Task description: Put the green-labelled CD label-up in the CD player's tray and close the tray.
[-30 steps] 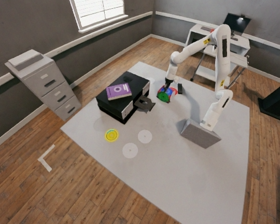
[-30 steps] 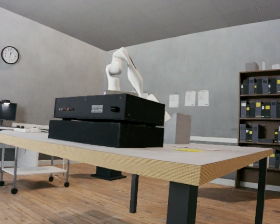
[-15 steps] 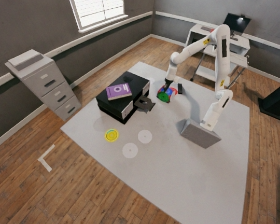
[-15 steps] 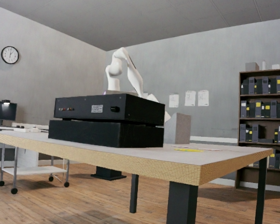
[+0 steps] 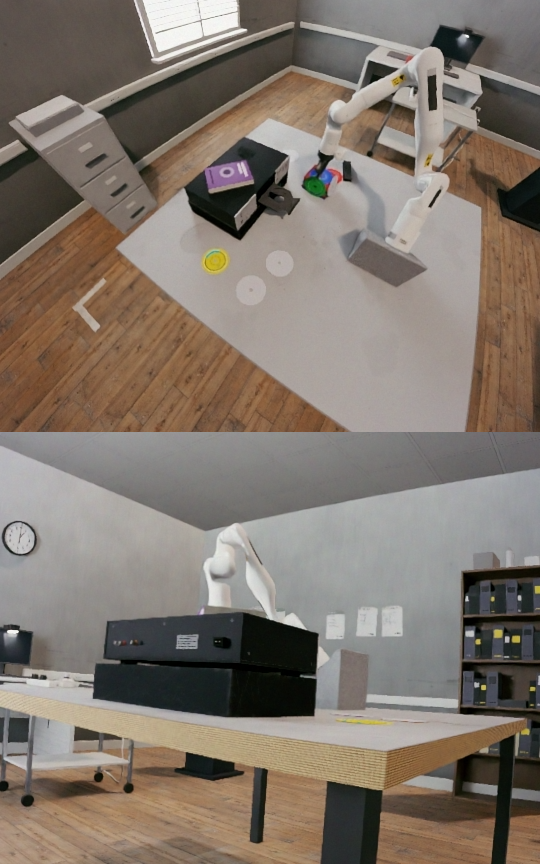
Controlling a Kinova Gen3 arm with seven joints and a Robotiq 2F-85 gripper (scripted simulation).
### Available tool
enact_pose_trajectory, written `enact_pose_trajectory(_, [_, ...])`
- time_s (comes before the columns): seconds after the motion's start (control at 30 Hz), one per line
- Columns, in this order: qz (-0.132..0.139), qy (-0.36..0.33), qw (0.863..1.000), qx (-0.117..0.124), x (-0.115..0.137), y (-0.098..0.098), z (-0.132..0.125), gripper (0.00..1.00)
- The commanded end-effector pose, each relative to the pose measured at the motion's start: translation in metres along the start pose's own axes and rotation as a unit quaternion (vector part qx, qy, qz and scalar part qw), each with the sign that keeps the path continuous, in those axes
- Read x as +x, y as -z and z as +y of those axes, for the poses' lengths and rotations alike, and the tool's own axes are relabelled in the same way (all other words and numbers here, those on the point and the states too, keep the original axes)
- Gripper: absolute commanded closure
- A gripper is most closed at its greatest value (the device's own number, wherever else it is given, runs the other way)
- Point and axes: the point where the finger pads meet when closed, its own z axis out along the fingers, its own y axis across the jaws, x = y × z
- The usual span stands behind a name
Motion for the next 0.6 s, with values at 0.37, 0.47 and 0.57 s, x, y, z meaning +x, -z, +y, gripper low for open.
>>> enact_pose_trajectory(0.37, [-0.001, 0.0, 1.0, 0.0, -0.0004, 0.0006, 0.0004, 0.84])
enact_pose_trajectory(0.47, [-0.001, 0.0, 1.0, 0.0, -0.0004, 0.0006, 0.0004, 0.84])
enact_pose_trajectory(0.57, [-0.001, 0.0, 1.0, 0.0, -0.0004, 0.0006, 0.0004, 0.89])
